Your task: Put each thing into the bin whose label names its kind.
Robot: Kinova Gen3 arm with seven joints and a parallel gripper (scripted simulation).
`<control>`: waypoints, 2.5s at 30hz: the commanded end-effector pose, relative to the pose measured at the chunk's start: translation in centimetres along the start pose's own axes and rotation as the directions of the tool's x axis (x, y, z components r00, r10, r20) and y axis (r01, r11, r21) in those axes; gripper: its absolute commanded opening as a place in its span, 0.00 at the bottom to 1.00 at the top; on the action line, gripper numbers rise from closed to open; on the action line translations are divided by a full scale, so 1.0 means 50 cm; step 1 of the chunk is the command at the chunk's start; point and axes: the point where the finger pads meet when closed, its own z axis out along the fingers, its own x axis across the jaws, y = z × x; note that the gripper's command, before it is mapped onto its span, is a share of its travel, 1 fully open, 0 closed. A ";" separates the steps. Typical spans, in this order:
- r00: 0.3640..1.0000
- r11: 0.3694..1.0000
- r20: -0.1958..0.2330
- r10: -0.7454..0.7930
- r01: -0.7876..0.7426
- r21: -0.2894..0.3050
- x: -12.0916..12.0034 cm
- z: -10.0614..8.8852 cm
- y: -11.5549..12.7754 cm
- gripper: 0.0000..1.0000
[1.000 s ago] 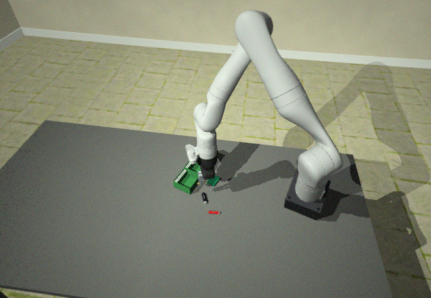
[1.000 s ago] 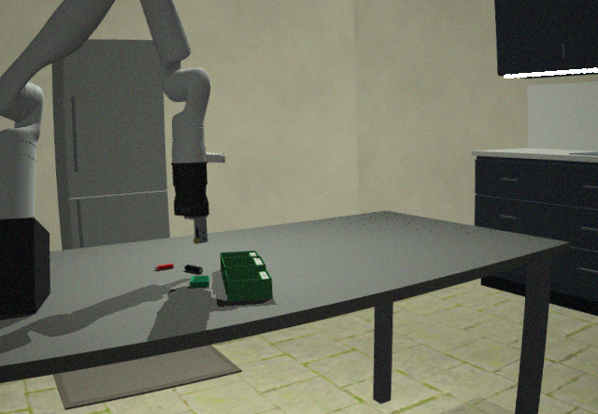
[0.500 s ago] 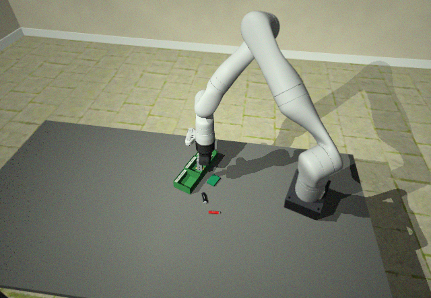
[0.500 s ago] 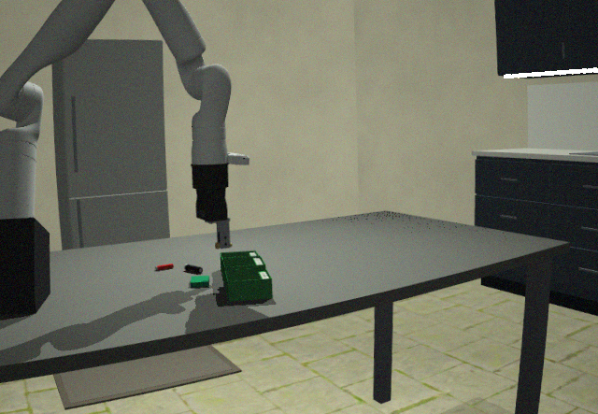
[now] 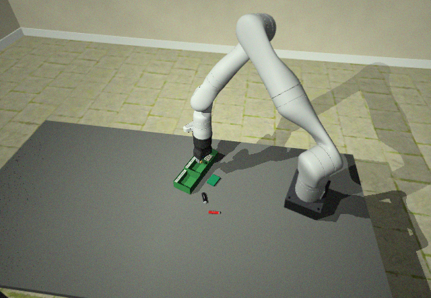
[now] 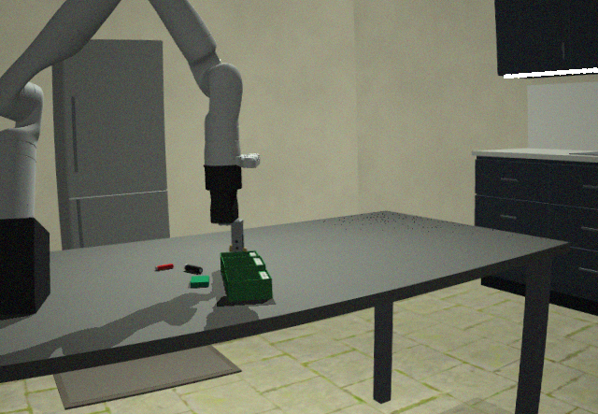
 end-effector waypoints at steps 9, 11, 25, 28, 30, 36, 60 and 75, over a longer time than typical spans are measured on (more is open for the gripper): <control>0.926 0.926 -0.009 0.377 -0.377 0.012 -0.010 -0.003 -0.002 0.00; 0.884 0.884 -0.008 0.468 -0.468 0.012 -0.010 -0.003 -0.002 0.00; 0.465 0.465 0.001 0.885 -0.885 0.015 -0.010 -0.003 -0.002 0.00; 0.328 0.328 0.003 0.945 -0.945 0.014 -0.010 -0.003 -0.002 0.00; 0.294 0.294 0.003 0.956 -0.956 0.014 -0.011 -0.003 -0.003 0.00; 0.294 0.294 0.003 0.956 -0.956 0.014 -0.015 -0.003 -0.003 0.00; 0.294 0.294 0.003 0.956 -0.956 0.014 -0.011 0.037 -0.003 0.00; 0.294 0.294 0.003 0.956 -0.956 0.014 -0.010 0.089 -0.003 0.00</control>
